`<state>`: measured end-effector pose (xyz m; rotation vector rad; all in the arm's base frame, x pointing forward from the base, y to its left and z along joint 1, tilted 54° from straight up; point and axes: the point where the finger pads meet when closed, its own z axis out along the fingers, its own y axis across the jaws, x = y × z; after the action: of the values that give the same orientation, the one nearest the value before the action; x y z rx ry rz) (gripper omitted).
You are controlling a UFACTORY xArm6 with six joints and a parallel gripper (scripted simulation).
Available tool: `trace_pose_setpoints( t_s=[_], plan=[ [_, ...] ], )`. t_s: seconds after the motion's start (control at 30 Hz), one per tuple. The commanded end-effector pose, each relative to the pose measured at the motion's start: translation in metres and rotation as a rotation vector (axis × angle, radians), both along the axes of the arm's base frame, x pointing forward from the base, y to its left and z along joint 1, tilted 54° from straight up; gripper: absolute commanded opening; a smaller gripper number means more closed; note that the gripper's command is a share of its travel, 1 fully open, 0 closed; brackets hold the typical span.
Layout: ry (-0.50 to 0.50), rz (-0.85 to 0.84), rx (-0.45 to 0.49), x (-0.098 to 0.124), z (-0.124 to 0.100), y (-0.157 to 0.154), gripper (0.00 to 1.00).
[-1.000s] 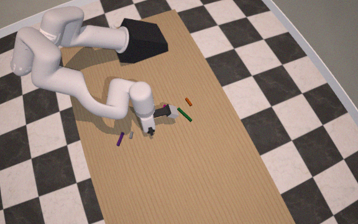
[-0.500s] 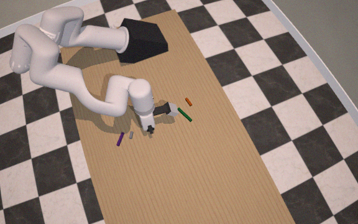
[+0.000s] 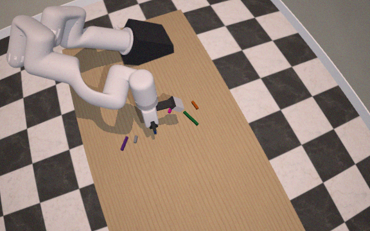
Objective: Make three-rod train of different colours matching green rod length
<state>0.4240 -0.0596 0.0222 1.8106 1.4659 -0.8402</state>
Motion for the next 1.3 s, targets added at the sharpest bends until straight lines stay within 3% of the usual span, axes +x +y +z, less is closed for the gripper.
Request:
trace_pose_setpoints(
  t_s=[0.0,0.1,0.13,0.97,1.27],
  plan=[
    [-0.002,0.001,0.0,0.0018,0.007,0.0093,0.24],
    [-0.002,0.001,0.0,0.0019,0.0075,0.01,0.24],
    [-0.002,0.001,0.0,0.0019,0.0075,0.01,1.0],
    [-0.014,-0.007,-0.001,0.0018,0.0078,0.0095,1.0],
    [-0.23,-0.163,-0.02,0.0013,0.0152,0.0005,1.0]
  ],
)
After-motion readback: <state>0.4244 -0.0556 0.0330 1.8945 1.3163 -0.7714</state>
